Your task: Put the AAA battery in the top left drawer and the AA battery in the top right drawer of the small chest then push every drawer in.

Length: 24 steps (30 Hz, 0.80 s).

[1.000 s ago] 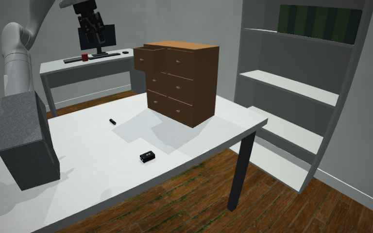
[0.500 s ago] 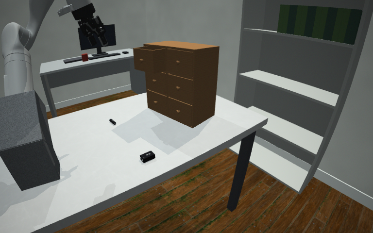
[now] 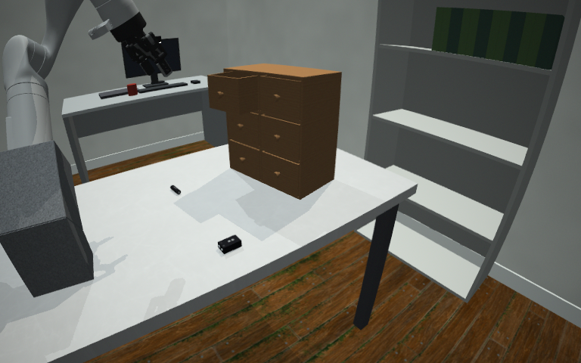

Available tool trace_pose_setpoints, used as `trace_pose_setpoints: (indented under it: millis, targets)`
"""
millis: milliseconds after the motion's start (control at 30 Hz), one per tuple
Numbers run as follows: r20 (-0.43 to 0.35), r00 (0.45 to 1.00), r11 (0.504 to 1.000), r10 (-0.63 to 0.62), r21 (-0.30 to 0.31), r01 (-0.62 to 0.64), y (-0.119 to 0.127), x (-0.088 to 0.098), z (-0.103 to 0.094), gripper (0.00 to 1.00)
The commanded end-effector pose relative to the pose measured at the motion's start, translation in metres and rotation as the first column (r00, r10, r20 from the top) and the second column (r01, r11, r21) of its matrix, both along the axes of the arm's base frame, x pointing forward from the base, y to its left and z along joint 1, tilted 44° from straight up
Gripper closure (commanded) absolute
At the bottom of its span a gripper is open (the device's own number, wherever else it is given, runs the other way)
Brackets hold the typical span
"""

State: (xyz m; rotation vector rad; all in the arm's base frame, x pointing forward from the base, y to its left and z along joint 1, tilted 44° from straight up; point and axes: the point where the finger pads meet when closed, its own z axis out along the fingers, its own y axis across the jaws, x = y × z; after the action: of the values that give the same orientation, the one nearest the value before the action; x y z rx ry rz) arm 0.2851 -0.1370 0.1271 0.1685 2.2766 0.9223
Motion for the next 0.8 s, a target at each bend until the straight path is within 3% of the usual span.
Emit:
trace_pose_setpoints:
  millis: [0,767]
  targets:
    - [0.009,0.999,0.999,-0.031,0.019,0.030,0.002,-0.002,-0.004,0.00]
    - [0.159,0.972,0.985,-0.171,0.056,0.164,0.013,0.015,-0.013,0.00]
